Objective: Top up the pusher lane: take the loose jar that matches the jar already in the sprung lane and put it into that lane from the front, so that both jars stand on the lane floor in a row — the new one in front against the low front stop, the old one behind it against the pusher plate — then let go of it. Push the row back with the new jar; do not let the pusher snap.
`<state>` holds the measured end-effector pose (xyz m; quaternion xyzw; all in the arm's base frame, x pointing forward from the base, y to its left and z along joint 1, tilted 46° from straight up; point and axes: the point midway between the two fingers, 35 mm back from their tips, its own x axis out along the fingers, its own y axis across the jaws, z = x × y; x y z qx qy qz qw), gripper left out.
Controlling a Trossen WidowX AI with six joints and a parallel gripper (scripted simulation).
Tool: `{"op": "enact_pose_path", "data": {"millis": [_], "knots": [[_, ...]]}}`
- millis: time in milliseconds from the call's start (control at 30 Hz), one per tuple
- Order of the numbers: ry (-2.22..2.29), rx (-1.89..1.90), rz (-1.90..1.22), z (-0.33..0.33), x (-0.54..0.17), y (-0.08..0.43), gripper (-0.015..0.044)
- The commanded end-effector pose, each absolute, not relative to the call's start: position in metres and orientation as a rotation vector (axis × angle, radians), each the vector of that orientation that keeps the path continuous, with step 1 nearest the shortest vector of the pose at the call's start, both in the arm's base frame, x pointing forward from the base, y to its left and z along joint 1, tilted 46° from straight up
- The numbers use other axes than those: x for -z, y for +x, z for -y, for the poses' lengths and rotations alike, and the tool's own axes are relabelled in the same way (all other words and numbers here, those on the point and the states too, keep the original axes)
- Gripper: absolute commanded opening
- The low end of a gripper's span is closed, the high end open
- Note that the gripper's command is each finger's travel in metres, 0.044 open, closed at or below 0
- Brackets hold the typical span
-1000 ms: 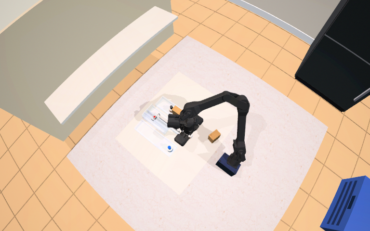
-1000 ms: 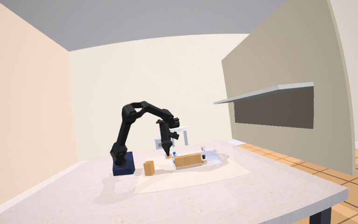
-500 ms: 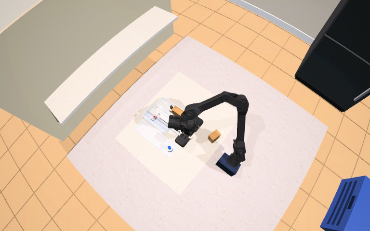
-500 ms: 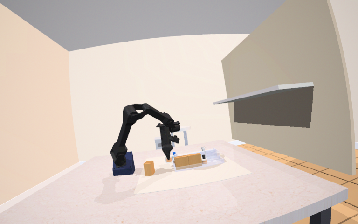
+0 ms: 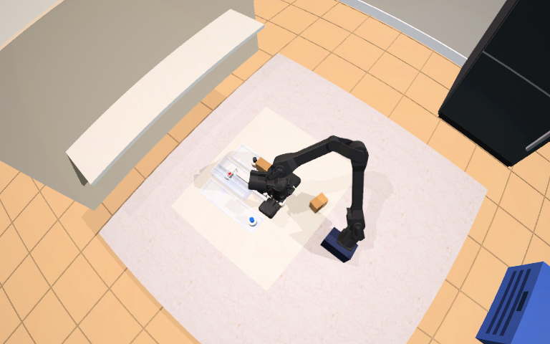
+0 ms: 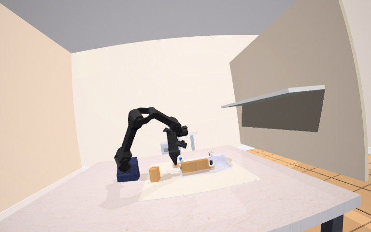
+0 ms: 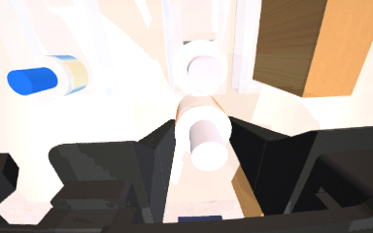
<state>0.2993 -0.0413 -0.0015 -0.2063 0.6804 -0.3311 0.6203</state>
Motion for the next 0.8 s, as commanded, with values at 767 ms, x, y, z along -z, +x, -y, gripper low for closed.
{"op": "enact_pose_path", "data": {"millis": [767], "knots": [[-0.480, 0.761, -1.562, 0.0442, 0.0017, 0.3115, 0.0000]]}}
